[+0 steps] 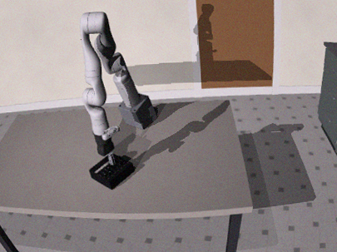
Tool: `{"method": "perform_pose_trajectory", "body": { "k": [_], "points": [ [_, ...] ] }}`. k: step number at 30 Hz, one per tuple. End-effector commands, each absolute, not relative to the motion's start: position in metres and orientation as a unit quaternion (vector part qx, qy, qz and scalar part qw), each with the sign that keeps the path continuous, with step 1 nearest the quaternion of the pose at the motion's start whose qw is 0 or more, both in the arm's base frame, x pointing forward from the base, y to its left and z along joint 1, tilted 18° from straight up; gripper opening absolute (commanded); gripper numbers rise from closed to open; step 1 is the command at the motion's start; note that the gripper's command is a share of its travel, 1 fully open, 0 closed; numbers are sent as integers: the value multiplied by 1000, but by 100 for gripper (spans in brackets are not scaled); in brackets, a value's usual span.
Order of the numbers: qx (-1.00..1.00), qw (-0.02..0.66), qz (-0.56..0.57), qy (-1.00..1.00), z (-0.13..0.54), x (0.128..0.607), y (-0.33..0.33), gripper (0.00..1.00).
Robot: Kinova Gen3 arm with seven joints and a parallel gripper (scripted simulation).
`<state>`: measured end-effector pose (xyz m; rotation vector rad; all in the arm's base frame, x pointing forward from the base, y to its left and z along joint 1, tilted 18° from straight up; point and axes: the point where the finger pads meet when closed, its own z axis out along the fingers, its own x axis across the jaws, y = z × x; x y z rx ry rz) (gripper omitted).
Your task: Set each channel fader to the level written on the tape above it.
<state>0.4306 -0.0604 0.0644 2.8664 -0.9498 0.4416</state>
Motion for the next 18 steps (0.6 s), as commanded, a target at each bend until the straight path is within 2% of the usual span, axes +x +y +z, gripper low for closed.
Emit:
{"method": "perform_pose_trajectory", "body": {
  "k": [1,18],
  "points": [
    [939,41,150,-306,75,432,-53,0],
    [939,41,150,-306,85,430,-52,0]
  ]
}}
